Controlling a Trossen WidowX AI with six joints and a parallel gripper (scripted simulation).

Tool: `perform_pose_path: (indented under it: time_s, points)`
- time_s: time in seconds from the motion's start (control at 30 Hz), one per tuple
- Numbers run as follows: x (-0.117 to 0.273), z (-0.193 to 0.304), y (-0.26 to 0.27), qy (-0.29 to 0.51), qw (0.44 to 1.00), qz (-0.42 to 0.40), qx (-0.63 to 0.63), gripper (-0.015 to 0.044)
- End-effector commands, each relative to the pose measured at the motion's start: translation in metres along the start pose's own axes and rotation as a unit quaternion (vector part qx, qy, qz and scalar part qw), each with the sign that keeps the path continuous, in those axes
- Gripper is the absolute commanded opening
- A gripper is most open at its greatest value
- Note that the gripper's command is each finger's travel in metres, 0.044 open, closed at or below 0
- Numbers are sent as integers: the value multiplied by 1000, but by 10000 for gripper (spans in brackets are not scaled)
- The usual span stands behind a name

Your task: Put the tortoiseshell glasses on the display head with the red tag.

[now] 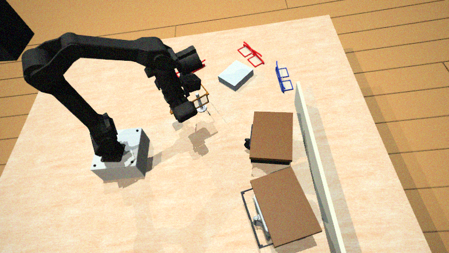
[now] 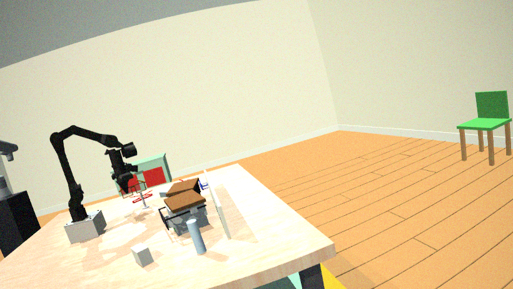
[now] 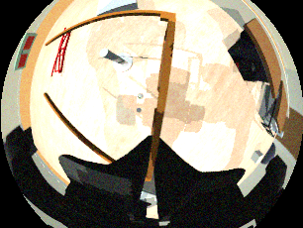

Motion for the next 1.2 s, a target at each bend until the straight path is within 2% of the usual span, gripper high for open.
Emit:
perform_pose_path:
  time_s: [0.0, 0.57, 1.17]
  points:
    - [3, -2, 2, -2, 1000, 1, -21, 0]
    - [3, -15, 28, -2, 967, 0, -255, 0]
    - [3, -25, 59, -1, 873, -2, -487, 0]
Point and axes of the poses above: the point midway between the two fingers, 35 mm back from their tips, its own x axis back along the fingers, its own y axis across the jaws, z = x × y, the point moved 2 cm from there along x, back along the fingers, and after that the axes turned 6 degrees about -x, right-handed, at the moved point
